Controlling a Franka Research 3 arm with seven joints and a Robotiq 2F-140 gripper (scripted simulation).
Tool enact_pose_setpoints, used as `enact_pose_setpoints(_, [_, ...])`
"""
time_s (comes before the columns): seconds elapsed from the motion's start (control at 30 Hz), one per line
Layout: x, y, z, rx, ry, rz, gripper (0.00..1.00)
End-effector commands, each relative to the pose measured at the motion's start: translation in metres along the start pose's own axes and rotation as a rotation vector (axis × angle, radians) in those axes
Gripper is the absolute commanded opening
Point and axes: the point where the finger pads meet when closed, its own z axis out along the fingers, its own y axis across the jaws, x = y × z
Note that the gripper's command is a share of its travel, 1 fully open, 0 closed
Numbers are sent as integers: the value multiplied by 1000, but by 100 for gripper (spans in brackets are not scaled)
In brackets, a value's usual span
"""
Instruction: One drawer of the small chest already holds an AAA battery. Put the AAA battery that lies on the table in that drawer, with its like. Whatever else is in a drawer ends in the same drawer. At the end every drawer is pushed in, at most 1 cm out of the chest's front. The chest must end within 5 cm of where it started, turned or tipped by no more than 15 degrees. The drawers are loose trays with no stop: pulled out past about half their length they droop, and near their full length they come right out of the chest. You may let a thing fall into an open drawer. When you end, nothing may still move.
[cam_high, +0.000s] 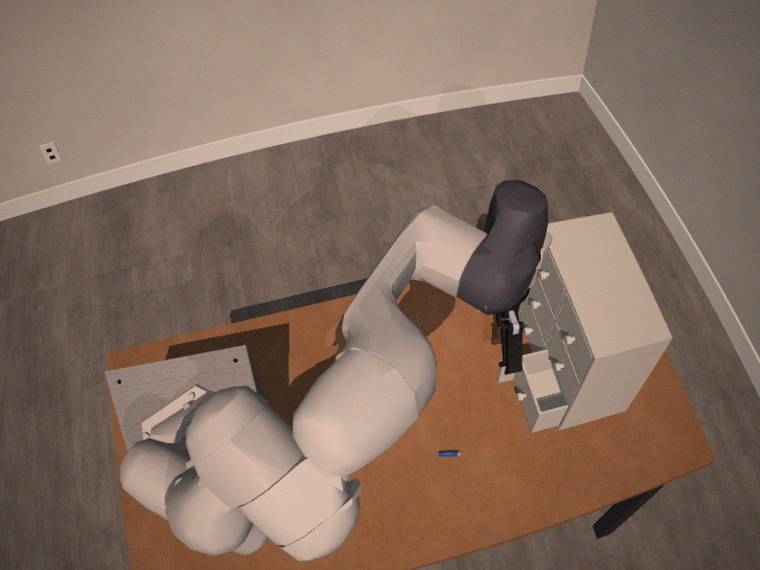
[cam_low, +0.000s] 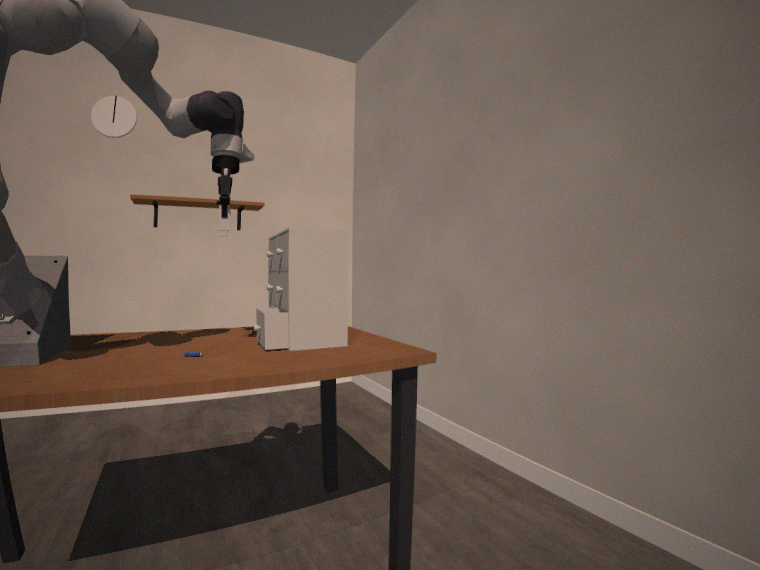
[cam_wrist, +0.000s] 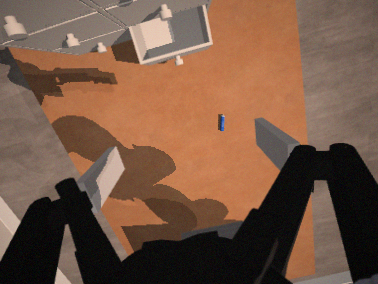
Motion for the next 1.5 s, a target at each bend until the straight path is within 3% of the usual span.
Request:
enact_pose_setpoints(0.0, [0,-1,0,0,-9,-42,100])
enact_pose_setpoints(0.33, [14,-1,14,-10,62,-25,100])
enact_pose_setpoints(0.7, [74,-4,76,-54,372,50,100])
enact_pose_setpoints(0.83, [90,-5,92,-66,454,70,100])
enact_pose_setpoints(1.07, [98,-5,101,-72,497,80,100])
enact_pose_setpoints(1.47, [99,-5,101,-72,500,81,100])
